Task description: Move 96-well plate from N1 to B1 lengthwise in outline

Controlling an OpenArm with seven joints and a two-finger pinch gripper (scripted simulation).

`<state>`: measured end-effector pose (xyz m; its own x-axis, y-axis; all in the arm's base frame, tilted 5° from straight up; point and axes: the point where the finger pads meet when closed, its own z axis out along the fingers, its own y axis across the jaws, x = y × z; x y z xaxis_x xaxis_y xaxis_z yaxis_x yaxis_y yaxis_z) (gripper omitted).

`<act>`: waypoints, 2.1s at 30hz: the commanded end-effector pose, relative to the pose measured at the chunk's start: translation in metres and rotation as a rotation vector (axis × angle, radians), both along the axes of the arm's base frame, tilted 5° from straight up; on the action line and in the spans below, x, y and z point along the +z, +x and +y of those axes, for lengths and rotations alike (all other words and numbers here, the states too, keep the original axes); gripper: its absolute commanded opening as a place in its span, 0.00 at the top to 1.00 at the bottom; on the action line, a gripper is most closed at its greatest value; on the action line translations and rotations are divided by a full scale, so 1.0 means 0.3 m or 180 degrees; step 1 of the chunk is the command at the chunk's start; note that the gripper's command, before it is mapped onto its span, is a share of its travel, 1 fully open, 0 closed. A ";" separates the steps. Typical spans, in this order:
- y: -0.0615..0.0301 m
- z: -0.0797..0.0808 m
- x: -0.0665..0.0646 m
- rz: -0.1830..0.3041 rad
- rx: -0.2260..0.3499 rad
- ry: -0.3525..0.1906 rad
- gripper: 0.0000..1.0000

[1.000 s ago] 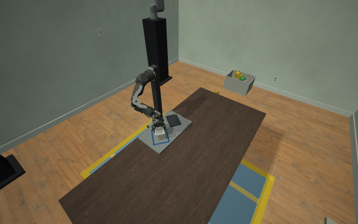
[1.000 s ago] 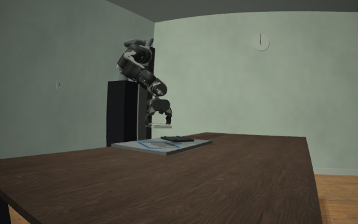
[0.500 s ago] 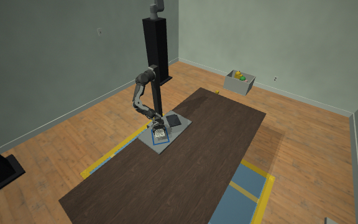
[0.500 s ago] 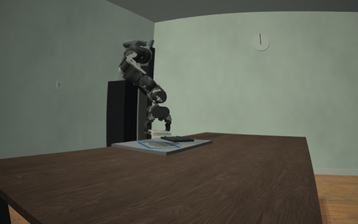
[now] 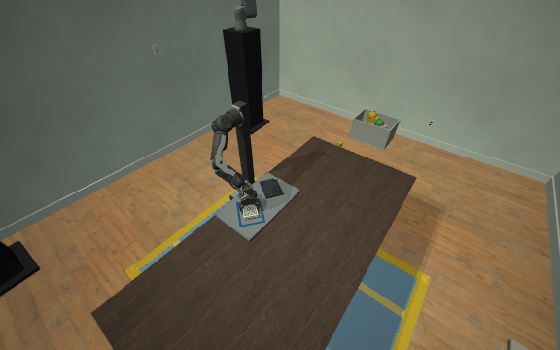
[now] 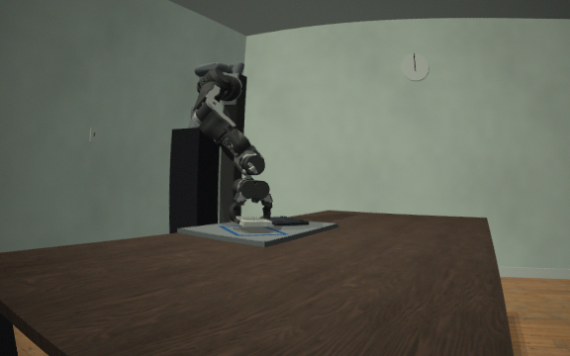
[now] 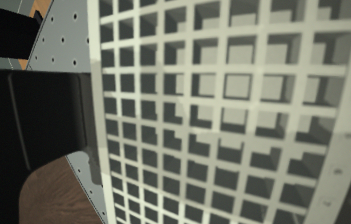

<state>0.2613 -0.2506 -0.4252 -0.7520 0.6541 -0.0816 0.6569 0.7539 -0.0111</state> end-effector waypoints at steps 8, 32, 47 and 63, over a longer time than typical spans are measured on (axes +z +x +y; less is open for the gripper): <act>0.010 0.002 -0.011 -0.0022 0.0005 0.0020 1.00; 0.026 -0.009 -0.014 -0.0040 -0.0028 0.0001 1.00; 0.010 -0.007 -0.022 -0.0017 -0.0018 -0.0011 1.00; 0.020 -0.008 -0.013 -0.0032 -0.0016 -0.0004 1.00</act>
